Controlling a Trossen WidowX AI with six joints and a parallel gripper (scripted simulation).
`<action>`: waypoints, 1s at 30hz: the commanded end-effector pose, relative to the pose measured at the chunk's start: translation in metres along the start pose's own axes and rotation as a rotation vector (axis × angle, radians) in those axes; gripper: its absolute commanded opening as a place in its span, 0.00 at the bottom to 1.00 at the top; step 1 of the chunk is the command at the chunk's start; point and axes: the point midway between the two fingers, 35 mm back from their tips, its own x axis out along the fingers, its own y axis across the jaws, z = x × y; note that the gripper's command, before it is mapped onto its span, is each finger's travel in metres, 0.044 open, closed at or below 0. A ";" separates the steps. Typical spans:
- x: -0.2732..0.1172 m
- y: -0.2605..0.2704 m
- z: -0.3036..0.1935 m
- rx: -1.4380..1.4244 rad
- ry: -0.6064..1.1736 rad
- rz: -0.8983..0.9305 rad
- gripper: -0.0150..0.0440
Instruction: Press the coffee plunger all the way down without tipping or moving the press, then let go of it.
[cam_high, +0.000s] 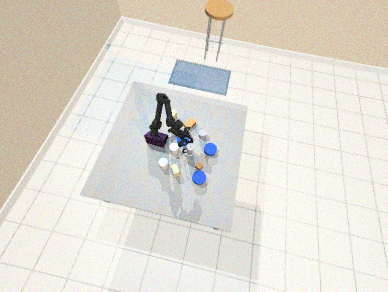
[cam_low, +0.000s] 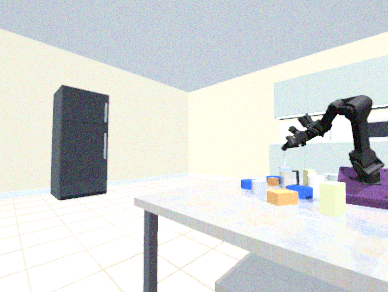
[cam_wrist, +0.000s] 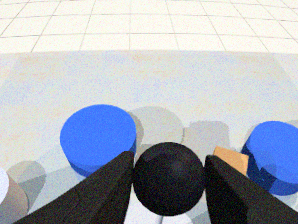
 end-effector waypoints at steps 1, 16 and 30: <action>0.009 -0.001 -0.023 0.028 0.044 0.001 0.46; 0.023 -0.001 -0.043 0.028 0.043 0.001 0.46; 0.038 0.000 -0.061 0.030 0.040 0.003 0.46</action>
